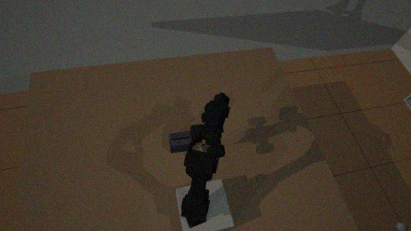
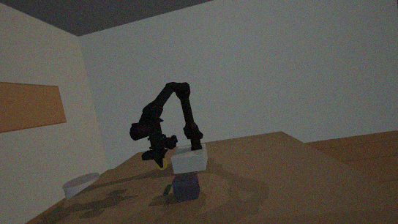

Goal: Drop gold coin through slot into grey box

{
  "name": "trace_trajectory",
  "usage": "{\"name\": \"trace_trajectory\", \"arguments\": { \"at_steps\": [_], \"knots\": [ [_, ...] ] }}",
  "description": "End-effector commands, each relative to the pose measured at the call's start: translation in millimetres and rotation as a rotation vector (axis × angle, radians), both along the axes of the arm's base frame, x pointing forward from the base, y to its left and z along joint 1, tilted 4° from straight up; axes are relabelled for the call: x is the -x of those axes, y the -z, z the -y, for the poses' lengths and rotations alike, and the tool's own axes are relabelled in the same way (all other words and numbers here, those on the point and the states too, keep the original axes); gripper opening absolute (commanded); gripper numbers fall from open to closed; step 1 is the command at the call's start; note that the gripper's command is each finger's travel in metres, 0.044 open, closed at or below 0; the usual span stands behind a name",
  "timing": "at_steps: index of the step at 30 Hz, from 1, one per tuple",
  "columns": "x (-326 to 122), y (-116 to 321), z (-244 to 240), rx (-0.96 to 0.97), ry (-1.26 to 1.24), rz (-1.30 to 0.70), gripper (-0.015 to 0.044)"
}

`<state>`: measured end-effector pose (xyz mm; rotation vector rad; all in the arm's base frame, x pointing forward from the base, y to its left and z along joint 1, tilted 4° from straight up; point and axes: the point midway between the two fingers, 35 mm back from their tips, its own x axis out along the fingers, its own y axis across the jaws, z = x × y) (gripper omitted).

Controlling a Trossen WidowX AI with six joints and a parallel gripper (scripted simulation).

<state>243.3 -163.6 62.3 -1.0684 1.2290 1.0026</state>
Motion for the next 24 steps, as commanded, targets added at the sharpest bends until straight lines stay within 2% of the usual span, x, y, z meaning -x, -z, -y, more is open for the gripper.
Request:
{"name": "trace_trajectory", "arguments": {
  "at_steps": [1,24],
  "knots": [
    [0.6,-0.3,-0.7,0.000,-0.035,0.000,0.0000],
    [-34.4,-4.4,-36.4,-0.003,-0.035,0.003,0.0000]
  ]
}}
